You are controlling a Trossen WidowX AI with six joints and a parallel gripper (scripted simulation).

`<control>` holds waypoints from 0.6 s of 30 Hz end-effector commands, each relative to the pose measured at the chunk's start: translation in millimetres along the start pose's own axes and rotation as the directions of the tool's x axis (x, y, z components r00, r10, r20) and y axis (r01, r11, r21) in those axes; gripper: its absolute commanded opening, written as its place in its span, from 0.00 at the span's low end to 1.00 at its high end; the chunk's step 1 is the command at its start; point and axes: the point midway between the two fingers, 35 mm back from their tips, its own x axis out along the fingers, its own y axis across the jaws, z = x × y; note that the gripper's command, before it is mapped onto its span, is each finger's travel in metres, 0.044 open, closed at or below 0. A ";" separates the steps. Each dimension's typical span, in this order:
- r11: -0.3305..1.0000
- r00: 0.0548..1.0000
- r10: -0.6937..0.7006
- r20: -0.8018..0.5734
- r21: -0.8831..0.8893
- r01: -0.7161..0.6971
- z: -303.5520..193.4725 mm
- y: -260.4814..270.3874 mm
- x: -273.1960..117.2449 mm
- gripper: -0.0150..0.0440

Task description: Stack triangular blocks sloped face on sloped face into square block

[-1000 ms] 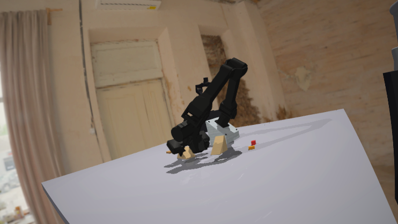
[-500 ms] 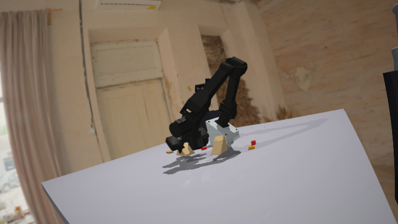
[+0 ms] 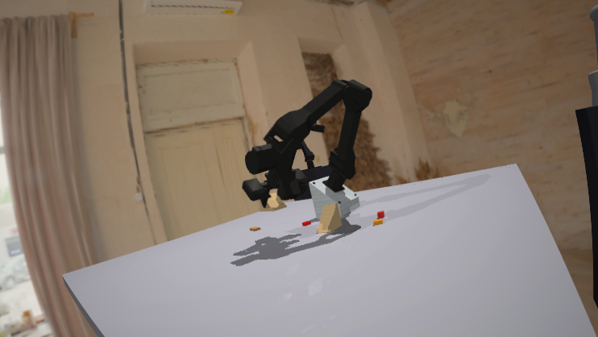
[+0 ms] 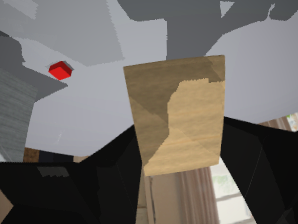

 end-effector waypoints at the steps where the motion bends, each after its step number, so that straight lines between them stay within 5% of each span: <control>1: 1.000 1.000 -0.002 -0.007 -0.004 0.002 -10.9 1.4 -10.6 0.25; 7: 1.000 1.000 -0.002 0.004 0.025 0.002 -8.4 0.6 -8.0 0.25; 18: 0.924 0.998 0.023 0.064 0.381 -0.046 -10.1 2.1 -4.2 0.25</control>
